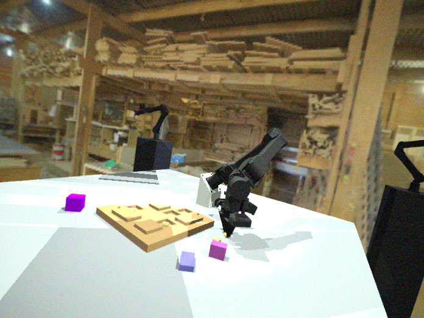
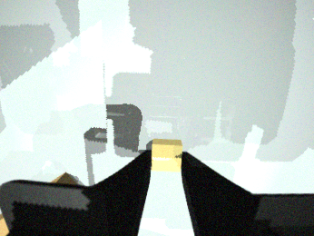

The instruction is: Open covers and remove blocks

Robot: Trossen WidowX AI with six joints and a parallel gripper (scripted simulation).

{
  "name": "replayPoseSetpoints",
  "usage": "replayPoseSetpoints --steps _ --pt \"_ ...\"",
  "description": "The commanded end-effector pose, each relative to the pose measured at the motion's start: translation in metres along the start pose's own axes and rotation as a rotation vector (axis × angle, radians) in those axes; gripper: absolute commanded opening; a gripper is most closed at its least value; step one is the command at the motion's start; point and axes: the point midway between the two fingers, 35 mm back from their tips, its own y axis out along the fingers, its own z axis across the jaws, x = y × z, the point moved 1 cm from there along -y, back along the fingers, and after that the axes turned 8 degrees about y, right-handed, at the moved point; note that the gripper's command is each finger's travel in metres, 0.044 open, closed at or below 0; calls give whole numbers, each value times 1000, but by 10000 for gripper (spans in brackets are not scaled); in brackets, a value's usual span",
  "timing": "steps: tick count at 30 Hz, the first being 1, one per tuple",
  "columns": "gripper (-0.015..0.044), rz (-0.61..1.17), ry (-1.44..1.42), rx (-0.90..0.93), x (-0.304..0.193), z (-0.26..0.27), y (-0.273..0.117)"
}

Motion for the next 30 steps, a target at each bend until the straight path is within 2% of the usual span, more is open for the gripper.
replayPoseSetpoints --steps 1,12,30 --pt "159 0 0 0 0 0 0" --pt "440 1 1 1 0 0 -2" --pt "440 8 12 14 -3 1 -56"
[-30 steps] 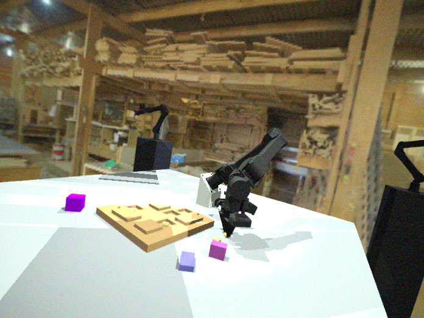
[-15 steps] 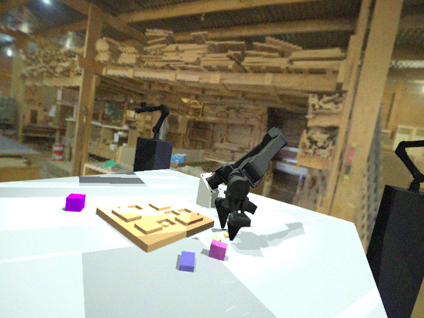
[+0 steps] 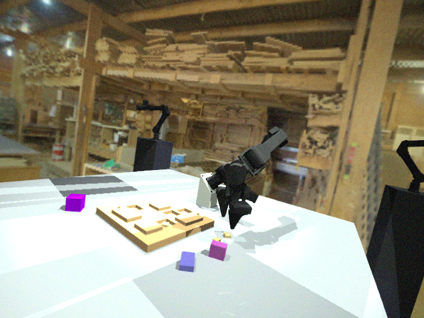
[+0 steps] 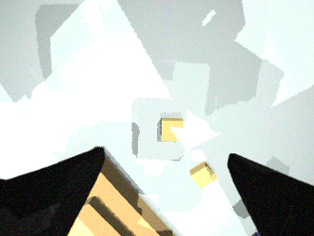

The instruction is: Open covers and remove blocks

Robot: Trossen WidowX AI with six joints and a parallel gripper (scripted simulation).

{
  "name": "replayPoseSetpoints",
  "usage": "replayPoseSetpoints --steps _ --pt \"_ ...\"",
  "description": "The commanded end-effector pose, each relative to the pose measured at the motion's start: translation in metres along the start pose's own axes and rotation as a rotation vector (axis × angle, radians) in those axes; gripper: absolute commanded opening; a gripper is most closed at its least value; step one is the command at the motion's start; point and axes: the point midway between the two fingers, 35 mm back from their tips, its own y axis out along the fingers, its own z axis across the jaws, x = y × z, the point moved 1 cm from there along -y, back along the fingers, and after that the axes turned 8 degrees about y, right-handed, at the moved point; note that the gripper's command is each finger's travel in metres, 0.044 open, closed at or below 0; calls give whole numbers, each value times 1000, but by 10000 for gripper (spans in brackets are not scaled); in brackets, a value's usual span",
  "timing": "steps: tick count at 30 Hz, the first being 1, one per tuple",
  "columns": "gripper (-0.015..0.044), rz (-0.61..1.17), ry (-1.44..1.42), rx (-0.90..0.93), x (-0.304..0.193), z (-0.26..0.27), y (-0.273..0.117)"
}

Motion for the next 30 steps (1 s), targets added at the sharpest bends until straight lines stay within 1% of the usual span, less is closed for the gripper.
replayPoseSetpoints --steps 1,6,10,13,26,27,30 --pt "440 -1 -15 -14 2 -2 -17" --pt "440 -4 -17 -19 3 -1 -33" --pt "440 -4 -18 -19 4 -1 -35" --pt "361 -1 45 -18 -3 -3 -35" --pt "20 26 589 -13 -66 -18 -39" --pt "0 27 631 -13 -71 -18 -39" --pt "0 32 756 -14 -87 -19 -40"
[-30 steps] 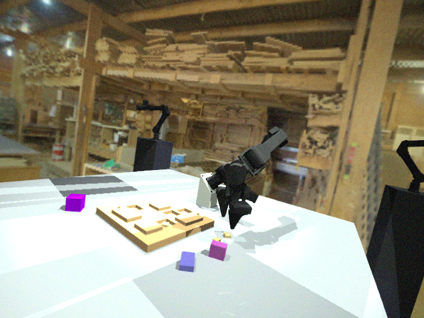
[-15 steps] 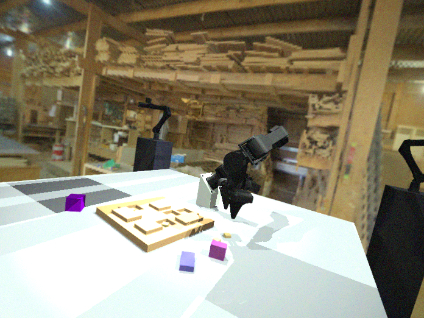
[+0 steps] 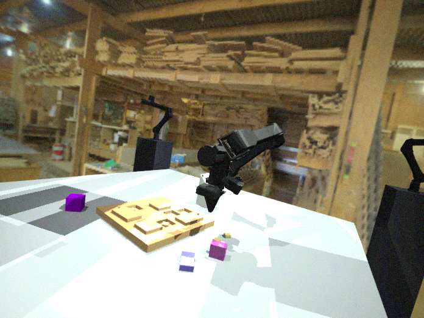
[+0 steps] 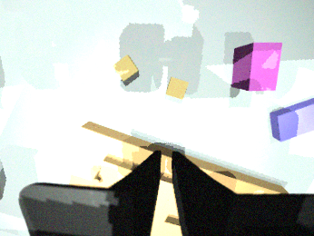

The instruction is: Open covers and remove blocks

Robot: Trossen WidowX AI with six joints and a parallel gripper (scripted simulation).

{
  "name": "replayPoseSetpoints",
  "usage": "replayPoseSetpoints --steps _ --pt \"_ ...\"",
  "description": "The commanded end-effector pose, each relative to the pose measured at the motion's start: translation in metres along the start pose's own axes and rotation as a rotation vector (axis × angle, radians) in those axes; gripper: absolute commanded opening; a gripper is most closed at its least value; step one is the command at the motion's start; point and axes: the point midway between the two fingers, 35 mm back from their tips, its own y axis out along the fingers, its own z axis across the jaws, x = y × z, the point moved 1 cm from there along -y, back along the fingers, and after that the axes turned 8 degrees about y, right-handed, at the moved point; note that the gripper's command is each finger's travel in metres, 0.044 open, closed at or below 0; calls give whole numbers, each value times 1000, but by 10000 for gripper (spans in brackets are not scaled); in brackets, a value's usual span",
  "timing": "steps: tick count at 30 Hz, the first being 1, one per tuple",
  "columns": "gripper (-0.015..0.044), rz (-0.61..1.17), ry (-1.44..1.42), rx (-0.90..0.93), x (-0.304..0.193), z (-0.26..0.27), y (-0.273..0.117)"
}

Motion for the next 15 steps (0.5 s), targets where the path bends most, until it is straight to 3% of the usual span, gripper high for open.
replayPoseSetpoints --steps 1,15 --pt "0 13 189 -4 -20 -16 -1" --pt "0 37 715 -26 -91 -51 -2"
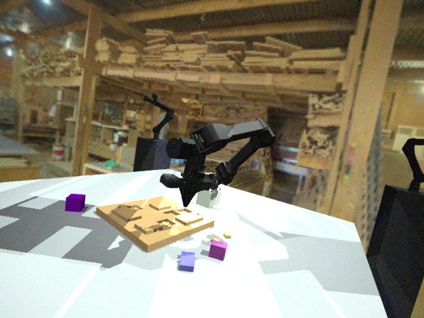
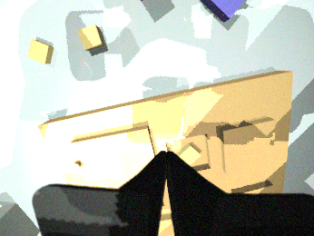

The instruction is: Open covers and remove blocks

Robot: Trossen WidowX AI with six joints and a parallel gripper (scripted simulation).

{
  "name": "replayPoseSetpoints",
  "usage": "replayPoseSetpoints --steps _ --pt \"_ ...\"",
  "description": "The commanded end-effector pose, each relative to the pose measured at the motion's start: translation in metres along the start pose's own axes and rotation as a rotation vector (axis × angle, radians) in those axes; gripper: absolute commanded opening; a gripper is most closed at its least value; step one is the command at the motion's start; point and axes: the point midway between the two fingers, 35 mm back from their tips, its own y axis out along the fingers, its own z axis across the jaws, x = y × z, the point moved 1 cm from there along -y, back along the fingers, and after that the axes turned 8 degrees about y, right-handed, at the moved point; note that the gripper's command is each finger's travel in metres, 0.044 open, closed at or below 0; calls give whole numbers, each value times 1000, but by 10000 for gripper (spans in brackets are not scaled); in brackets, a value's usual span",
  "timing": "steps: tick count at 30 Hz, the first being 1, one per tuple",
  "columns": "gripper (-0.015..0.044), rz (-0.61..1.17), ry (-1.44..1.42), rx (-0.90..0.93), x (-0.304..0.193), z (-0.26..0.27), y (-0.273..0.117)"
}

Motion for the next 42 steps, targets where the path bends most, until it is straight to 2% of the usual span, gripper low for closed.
replayPoseSetpoints --steps 1,33,42 --pt "0 5 195 -4 -15 -23 0" --pt "0 4 1618 59 -165 -132 19" --pt "0 4 1647 62 -169 -133 20"
